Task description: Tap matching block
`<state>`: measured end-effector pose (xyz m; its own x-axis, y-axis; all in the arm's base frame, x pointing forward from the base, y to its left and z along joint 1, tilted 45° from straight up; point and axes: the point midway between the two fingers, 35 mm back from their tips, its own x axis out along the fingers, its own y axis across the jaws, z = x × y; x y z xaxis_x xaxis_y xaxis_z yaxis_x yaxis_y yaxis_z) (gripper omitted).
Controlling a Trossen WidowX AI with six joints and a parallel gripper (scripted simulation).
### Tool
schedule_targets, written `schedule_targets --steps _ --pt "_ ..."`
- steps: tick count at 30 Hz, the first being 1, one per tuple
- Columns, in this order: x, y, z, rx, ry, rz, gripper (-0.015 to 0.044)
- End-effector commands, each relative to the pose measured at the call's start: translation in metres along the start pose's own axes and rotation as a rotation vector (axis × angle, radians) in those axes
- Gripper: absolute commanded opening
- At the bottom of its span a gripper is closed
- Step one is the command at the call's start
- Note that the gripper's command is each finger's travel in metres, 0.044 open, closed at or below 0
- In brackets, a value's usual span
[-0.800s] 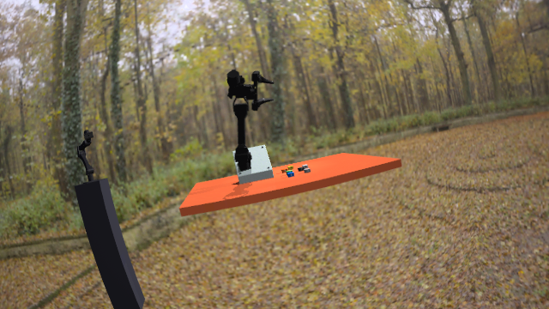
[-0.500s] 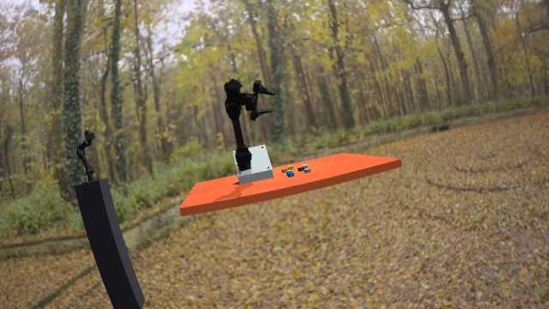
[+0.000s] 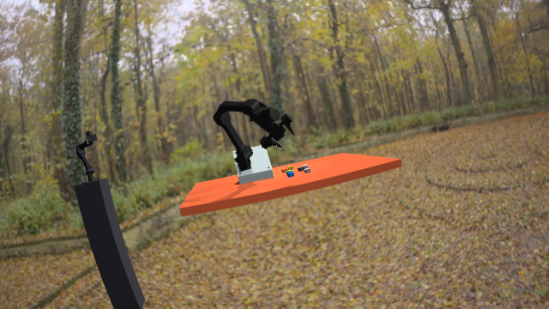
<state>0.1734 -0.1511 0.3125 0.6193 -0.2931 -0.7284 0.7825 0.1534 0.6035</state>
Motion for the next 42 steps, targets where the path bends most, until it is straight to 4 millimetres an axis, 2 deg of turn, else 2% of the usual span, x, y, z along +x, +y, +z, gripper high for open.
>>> schedule_targets --steps 1,5,9,13,16,18,42 --pt "0.037 -0.017 -0.02 -0.184 0.086 -0.185 0.04" --pt "0.068 -0.034 -0.043 -0.45 0.165 -0.387 0.04" --pt "0.09 -0.047 -0.065 -0.768 0.217 -0.576 0.04" --pt "0.104 -0.054 -0.084 -1.129 0.233 -0.747 0.04" --pt "0.11 -0.053 -0.097 -1.422 0.214 -0.862 0.04" --pt "0.112 -0.051 -0.103 -1.554 0.195 -0.908 0.04" --pt "0.114 -0.05 -0.106 -1.57 0.193 -0.913 0.04"
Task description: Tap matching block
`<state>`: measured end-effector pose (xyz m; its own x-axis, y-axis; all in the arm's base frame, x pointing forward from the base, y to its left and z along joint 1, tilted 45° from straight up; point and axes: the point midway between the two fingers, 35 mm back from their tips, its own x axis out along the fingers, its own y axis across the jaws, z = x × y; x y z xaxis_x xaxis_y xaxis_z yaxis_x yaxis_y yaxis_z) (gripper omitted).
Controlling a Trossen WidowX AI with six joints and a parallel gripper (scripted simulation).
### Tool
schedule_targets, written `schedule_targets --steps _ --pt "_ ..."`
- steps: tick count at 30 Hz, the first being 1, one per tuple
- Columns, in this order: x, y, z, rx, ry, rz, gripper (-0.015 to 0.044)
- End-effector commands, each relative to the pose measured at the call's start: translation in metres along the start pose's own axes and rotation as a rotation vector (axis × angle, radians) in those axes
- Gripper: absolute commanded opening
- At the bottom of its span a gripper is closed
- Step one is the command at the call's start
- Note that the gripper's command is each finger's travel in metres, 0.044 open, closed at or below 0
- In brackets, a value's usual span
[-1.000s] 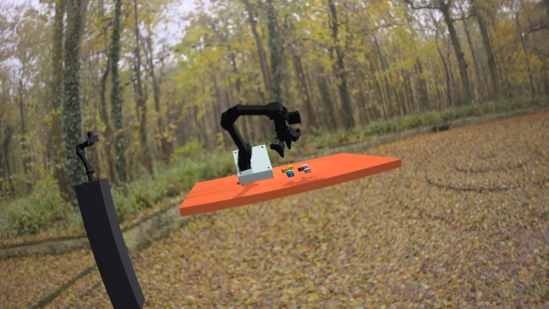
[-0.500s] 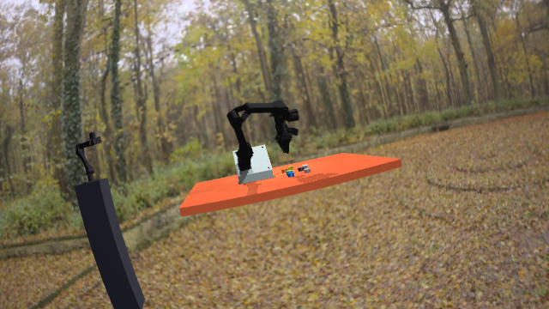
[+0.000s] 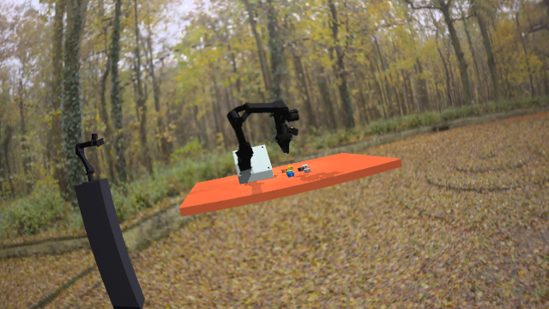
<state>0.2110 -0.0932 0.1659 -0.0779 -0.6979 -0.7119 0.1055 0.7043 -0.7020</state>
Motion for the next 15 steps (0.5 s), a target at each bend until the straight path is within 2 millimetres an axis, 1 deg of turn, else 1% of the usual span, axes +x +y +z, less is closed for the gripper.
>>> schedule_targets --steps 1,2,5,6,7,8,15 --pt "0.0 0.009 0.003 -0.005 0.0 -0.001 0.04" --pt "0.0 0.022 0.007 -0.005 0.0 0.002 0.04" --pt "0.0 0.072 0.015 -0.005 0.0 0.004 0.04" --pt "0.0 0.085 0.016 -0.005 0.0 0.002 0.04" --pt "0.001 0.092 0.016 -0.004 0.0 0.0 0.04" --pt "0.001 0.095 0.016 -0.004 0.0 0.0 0.04" --pt "0.001 0.095 0.016 -0.004 0.0 0.0 0.04"
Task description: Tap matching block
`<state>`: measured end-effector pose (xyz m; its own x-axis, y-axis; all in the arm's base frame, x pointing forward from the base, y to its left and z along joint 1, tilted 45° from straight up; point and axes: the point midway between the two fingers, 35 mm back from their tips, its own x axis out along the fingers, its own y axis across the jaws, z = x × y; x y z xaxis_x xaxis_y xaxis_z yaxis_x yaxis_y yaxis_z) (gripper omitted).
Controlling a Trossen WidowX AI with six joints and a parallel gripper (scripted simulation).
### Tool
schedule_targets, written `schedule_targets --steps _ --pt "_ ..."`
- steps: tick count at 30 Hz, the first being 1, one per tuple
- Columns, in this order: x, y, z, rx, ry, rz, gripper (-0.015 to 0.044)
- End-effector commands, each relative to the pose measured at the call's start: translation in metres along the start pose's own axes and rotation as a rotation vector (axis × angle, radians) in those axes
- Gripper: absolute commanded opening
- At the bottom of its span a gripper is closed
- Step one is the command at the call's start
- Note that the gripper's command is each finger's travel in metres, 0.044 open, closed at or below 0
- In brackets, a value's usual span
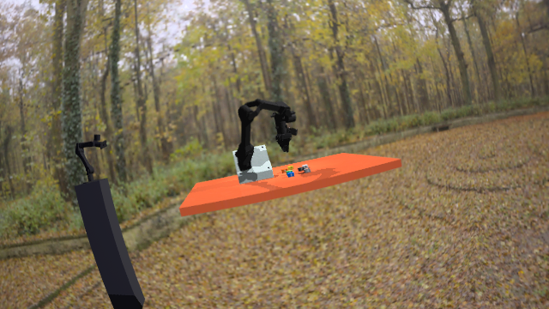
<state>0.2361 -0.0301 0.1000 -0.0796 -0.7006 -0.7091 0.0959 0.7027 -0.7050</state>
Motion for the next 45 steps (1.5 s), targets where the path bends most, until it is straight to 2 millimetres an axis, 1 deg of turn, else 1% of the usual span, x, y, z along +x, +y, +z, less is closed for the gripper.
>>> schedule_targets --steps 1,12,14,15,17,19,22,24,26,45 --pt "0.0 0.002 0.0 0.005 -0.001 0.004 0.04" --pt "0.0 0.002 0.0 0.005 -0.001 0.004 0.04" --pt "-0.001 0.007 0.001 0.001 -0.004 0.005 0.04" --pt "-0.002 0.014 0.003 -0.003 -0.009 0.007 0.04" --pt "-0.003 0.037 0.006 -0.016 -0.02 0.013 0.04" --pt "-0.005 0.068 0.008 -0.022 -0.025 0.018 0.04" --pt "-0.004 0.113 0.003 -0.012 -0.017 0.019 0.04" --pt "-0.003 0.132 -0.001 -0.001 -0.008 0.015 0.04" --pt "-0.002 0.141 -0.004 0.006 -0.003 0.013 0.04" --pt "-0.002 0.142 -0.004 0.007 -0.002 0.012 0.04"
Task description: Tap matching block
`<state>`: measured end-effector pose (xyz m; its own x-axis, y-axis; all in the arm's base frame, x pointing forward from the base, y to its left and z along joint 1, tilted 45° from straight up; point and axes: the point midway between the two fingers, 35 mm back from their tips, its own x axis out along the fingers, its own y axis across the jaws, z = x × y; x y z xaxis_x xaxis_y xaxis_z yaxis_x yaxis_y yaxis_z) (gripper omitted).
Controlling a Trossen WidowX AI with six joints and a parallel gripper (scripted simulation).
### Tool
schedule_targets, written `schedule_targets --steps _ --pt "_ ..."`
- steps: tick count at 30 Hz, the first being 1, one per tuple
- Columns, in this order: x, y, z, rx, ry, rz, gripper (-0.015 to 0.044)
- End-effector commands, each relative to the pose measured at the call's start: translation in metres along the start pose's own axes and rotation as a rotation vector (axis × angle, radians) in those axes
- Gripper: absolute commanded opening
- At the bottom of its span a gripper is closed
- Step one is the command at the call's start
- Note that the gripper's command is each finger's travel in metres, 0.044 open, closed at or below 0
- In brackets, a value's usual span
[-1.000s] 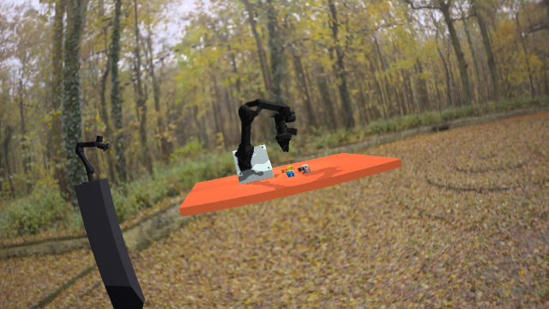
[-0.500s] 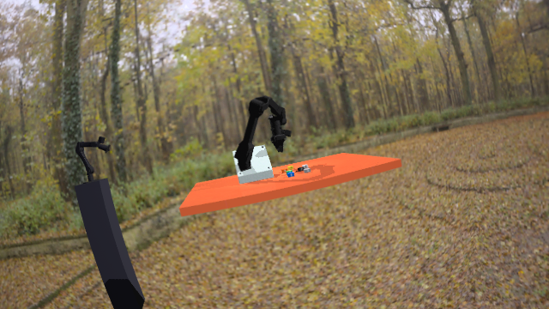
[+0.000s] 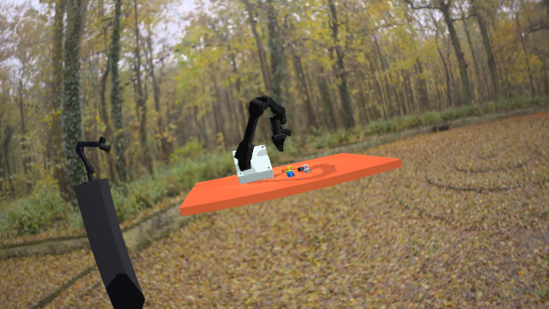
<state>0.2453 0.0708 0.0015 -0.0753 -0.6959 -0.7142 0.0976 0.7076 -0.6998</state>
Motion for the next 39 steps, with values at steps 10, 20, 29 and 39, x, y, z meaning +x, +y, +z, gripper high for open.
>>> schedule_targets --steps 10,20,29,39 --pt "-0.005 0.062 0.043 0.008 -0.002 0.009 0.04" --pt "-0.002 0.087 0.057 0.009 -0.003 0.011 0.04" --pt "-0.002 0.087 0.057 0.009 -0.003 0.011 0.04" --pt "-0.002 0.021 0.111 0.005 -0.005 0.015 0.04"
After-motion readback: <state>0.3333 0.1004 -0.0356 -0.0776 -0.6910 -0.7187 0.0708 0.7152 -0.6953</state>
